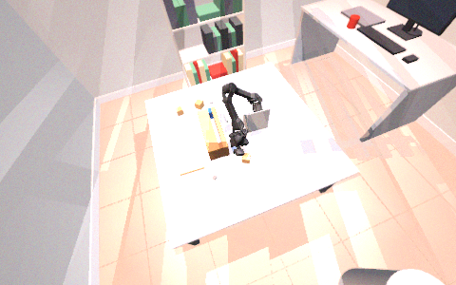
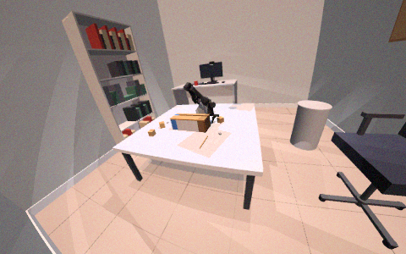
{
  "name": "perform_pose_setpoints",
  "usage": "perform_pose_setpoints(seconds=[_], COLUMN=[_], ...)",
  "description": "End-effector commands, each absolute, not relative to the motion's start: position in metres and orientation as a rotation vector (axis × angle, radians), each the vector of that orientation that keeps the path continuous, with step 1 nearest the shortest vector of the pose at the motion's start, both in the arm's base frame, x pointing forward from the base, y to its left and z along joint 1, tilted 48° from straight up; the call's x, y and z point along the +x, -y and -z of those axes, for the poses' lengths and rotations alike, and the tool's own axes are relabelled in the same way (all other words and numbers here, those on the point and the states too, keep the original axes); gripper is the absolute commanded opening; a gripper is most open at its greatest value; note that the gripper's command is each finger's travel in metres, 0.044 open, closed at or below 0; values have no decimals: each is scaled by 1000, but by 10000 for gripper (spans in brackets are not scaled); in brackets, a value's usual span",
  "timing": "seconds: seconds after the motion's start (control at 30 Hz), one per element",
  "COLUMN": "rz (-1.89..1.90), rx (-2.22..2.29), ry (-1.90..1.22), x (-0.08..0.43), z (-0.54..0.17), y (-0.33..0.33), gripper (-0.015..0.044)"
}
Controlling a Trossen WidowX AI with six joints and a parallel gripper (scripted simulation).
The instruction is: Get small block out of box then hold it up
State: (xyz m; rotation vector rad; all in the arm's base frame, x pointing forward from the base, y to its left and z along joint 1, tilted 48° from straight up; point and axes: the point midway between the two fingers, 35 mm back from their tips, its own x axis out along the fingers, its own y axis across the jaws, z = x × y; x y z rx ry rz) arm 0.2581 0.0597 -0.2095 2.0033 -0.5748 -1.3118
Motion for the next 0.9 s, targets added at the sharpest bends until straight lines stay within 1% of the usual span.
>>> perform_pose_setpoints(seconds=[0.0, 0.1, 0.2, 0.27, 0.63, 0.87], rz=[1304, 1304, 1304, 1305, 1311, 1314], rx=[2001, 2001, 2001, 2004, 2006, 1998], ry=[576, 576, 576, 577, 575, 561], x=[258, 258, 258, 258, 259, 258], z=[209, 209, 209, 208, 172, 165], y=[-58, -58, -58, -60, -101, -107], gripper=[154, 75, 55, 2, 0, 0])
